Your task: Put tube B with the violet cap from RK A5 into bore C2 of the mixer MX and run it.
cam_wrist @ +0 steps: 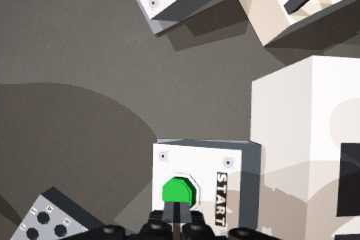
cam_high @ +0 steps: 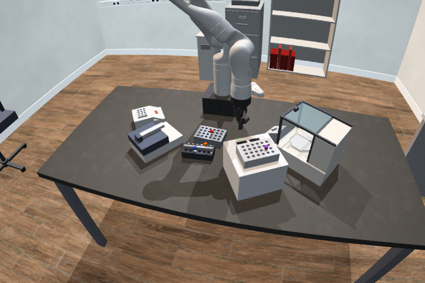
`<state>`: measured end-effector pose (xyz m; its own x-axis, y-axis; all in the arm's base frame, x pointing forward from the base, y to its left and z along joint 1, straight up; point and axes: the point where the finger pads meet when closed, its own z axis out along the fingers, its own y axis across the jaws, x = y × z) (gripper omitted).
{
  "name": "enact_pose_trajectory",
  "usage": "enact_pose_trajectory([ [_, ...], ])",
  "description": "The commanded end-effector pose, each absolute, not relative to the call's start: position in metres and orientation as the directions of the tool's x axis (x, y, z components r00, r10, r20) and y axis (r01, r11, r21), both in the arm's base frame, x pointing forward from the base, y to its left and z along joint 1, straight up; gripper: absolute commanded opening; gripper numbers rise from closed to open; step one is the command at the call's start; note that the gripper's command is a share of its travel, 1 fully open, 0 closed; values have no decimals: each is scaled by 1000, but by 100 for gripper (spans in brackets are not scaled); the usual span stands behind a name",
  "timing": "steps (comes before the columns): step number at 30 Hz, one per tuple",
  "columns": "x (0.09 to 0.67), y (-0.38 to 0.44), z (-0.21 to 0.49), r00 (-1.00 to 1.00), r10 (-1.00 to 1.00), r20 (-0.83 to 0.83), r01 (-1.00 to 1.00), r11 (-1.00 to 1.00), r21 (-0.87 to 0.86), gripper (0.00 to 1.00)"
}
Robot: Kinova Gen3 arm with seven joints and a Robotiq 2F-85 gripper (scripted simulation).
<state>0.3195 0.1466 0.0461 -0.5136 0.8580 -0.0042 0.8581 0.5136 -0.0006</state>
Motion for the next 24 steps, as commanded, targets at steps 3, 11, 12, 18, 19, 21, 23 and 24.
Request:
enact_pose_trajectory([
  [3,320,147,39,-514,858,-5,858,514,1,10],
  [11,320,147,31,-514,858,-5,858,514,1,10],
  [12,320,147,30,-514,858,-5,858,514,1,10],
  [18,320,147,22,-514,858,-5,858,514,1,10],
  [19,320,147,22,-514,858,-5,858,514,1,10],
  [21,320,147,22,-514,858,-5,858,514,1,10],
  [23,320,147,22,-514,858,-5,858,514,1,10],
  [24,320,147,22,-514,858,-5,858,514,1,10],
])
